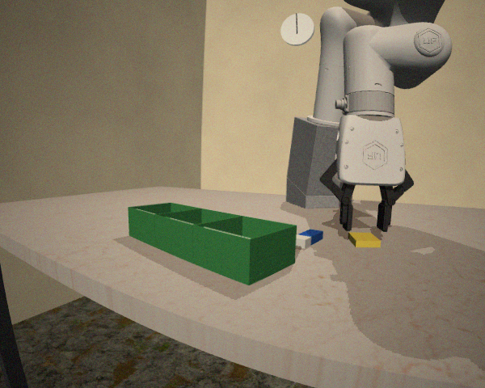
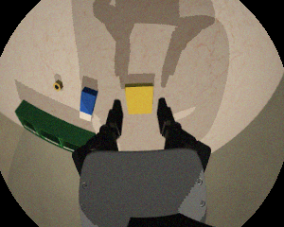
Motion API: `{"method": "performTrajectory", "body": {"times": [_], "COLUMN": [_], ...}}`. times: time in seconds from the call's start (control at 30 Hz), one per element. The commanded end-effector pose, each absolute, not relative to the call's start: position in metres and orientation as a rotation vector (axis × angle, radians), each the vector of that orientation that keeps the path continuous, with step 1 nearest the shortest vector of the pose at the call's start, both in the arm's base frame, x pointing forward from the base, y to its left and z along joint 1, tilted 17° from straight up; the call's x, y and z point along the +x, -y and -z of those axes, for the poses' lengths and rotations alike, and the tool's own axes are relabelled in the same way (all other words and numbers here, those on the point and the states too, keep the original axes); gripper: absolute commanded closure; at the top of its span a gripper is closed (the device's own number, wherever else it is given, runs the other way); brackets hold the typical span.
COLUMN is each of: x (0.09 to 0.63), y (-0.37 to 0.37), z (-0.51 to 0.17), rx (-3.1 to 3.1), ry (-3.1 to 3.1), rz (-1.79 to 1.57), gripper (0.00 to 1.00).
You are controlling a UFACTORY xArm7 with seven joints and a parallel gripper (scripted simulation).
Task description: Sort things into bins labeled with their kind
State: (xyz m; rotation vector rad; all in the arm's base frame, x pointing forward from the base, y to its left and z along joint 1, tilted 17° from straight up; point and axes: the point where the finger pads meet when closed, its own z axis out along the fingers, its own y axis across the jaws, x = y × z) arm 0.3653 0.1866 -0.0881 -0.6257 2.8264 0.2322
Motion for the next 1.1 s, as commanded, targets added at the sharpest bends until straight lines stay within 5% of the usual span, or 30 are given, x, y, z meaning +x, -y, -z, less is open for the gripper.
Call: {"method": "performTrajectory", "body": {"times": [0.0, 0.83, 0.87, 1.07], "x": [0.368, 0.37, 0.37, 0.37], "y": [-0.188, -0.191, -0.191, -0.191], "z": [0.092, 0.104, 0.104, 0.104], "rx": [-0.623, -0.623, -0.623, -0.623], "ry": [-2.819, -2.819, -2.819, -2.819], "rz": [-0.233, -0.233, -0.233, -0.233], "gripper": [0.44, 0.44, 1.0, 1.0]}}
